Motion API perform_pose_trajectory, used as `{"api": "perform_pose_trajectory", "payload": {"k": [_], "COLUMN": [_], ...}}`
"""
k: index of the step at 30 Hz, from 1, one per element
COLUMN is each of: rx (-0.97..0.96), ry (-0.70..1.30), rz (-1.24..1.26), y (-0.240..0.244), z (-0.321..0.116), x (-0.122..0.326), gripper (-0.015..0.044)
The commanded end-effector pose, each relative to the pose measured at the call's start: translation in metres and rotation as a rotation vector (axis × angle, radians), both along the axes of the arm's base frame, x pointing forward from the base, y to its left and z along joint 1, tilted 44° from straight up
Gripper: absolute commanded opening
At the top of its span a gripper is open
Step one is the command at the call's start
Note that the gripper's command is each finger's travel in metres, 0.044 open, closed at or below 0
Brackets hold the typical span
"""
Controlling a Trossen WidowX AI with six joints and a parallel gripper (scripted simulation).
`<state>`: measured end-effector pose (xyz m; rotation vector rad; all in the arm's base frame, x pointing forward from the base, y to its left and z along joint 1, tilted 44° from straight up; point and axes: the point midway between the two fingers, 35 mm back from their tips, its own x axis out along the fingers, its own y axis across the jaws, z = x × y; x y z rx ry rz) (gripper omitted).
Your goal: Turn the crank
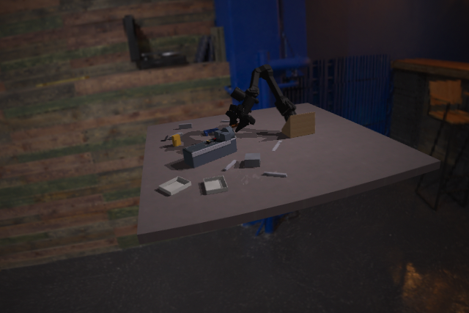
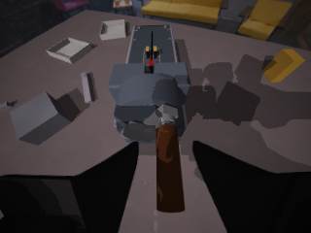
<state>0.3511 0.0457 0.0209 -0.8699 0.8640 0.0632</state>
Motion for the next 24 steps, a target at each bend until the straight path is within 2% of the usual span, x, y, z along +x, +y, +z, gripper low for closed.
{"api": "perform_pose_trajectory", "payload": {"k": [1,4,24], "rx": [-0.001,-0.001,0.003], "ry": [0.001,0.001,0.012], "rz": [-0.001,-0.001,0.009], "y": [0.000,0.000,0.066], "z": [0.000,0.000,0.063], "x": [0.000,0.000,-0.001], "gripper": [0.0367,0.0440,0.0440]}}
